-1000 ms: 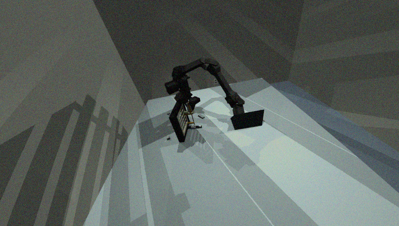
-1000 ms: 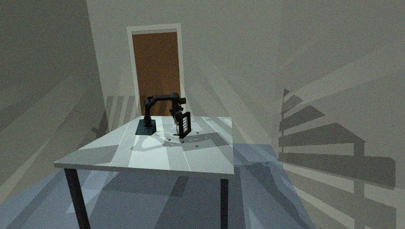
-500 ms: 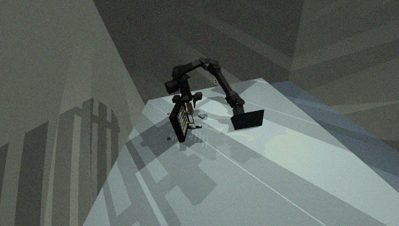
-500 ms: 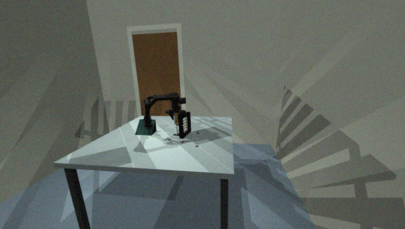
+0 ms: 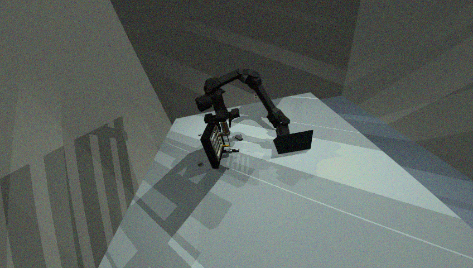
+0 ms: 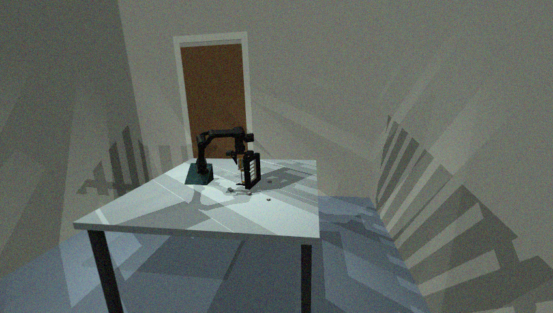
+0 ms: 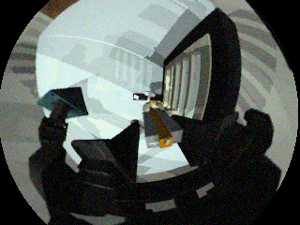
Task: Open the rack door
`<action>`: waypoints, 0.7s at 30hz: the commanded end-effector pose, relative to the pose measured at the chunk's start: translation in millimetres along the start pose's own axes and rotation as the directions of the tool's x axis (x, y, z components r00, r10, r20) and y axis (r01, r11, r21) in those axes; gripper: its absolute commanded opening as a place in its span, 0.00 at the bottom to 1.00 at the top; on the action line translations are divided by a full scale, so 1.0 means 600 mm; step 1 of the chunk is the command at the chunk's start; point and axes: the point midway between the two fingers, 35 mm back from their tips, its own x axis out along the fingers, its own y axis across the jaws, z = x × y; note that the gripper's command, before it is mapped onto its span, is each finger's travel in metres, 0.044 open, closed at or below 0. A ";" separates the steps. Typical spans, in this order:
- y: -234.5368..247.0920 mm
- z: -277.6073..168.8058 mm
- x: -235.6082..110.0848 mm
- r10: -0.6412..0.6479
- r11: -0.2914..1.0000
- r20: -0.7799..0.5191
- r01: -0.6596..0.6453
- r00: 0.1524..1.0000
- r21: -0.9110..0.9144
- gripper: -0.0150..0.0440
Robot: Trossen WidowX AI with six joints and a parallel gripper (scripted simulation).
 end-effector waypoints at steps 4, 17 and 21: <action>-0.002 0.001 0.002 -0.001 1.000 -0.003 0.001 1.000 -0.005 0.61; -0.002 0.001 0.002 -0.001 1.000 -0.003 0.001 1.000 -0.005 0.46; -0.002 0.001 0.002 -0.001 1.000 -0.003 0.001 1.000 -0.005 0.41</action>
